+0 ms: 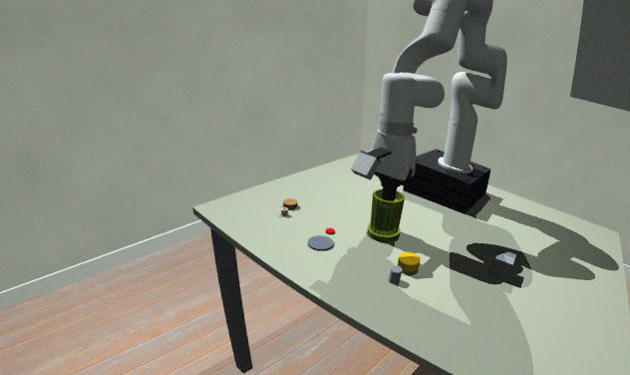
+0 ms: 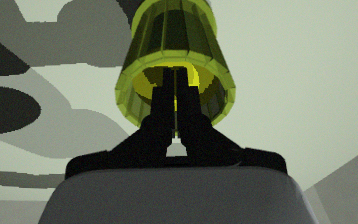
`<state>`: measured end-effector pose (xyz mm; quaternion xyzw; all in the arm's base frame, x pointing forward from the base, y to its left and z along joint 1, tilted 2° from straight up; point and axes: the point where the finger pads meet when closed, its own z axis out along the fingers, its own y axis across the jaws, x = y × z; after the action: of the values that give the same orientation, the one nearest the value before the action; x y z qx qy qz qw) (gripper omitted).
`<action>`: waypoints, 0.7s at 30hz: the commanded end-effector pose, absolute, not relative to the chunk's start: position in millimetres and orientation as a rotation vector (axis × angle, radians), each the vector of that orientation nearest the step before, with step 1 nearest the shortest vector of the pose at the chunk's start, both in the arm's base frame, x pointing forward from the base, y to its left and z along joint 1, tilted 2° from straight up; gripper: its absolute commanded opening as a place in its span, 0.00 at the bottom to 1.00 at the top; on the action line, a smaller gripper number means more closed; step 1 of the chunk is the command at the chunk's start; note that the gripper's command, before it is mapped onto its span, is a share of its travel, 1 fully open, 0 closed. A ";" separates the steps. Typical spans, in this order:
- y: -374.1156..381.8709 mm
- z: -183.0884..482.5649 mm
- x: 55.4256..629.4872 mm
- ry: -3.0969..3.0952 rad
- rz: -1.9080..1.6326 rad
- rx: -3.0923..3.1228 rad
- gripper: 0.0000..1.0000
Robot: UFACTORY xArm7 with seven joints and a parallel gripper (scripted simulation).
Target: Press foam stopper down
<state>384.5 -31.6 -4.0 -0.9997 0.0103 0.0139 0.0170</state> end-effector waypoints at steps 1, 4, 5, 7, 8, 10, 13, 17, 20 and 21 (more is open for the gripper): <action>-31.6 -3.0 385.8 0.032 0.038 -3.107 0.00; -31.6 -2.8 385.9 0.032 0.038 -3.107 0.00; -31.6 -2.5 385.9 0.032 0.038 -3.107 0.00; -31.6 -1.3 385.9 0.032 0.038 -3.107 0.00; -31.7 -0.5 385.9 0.032 0.038 -3.107 0.00; -31.8 1.9 386.0 0.032 0.038 -3.107 0.00; -31.8 3.4 386.0 0.032 0.038 -3.107 0.00; -32.1 11.5 386.2 0.032 0.038 -3.107 0.00; -32.3 19.2 386.4 0.032 0.038 -3.107 0.00; -32.4 22.1 386.5 0.032 0.038 -3.107 0.00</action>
<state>384.4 -31.6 11.8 -0.9997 0.0096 0.0146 0.0173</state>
